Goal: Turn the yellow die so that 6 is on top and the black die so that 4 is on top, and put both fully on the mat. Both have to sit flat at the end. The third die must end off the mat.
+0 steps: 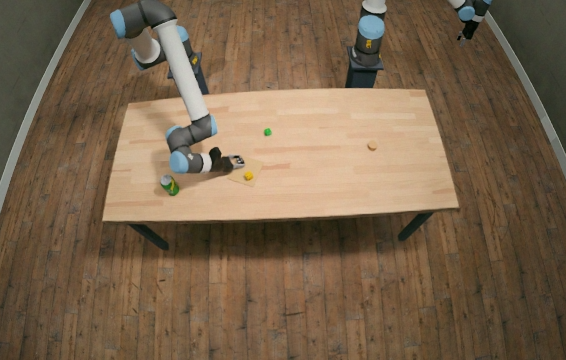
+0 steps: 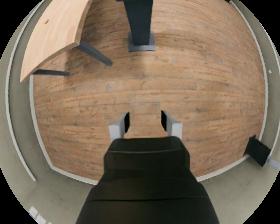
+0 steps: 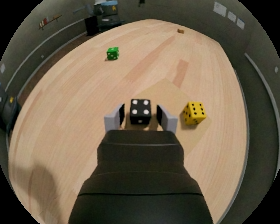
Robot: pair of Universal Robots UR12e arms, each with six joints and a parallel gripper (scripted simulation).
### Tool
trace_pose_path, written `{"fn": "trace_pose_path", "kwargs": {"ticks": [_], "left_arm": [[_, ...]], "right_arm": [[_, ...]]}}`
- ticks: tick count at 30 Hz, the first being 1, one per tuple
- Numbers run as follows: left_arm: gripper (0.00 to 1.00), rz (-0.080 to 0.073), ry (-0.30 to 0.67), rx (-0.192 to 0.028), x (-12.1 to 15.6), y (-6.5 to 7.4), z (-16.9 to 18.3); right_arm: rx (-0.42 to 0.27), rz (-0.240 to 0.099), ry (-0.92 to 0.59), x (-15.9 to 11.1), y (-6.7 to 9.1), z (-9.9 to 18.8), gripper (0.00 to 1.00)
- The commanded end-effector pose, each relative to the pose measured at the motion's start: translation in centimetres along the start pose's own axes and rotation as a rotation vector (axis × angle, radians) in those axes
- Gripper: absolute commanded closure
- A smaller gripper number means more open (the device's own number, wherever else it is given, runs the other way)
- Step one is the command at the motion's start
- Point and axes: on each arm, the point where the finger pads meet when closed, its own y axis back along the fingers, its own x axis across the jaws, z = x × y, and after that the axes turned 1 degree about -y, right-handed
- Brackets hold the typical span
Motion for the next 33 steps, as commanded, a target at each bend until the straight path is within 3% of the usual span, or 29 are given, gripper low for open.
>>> {"fn": "trace_pose_path", "kwargs": {"ticks": [1,22,33], "left_arm": [[0.0,0.0,0.0,-0.002,0.0,0.1,0.1],[0.0,0.0,0.0,-0.002,0.0,0.1,0.1],[0.0,0.0,0.0,-0.002,0.0,0.1,0.1]], "right_arm": [[0.0,0.001,0.001,0.1,0.1,-0.1,0.0],[0.0,0.001,0.001,0.0,1.1,-1.1,0.0],[0.0,0.001,0.001,0.0,3.7,-3.7,0.0]]}}
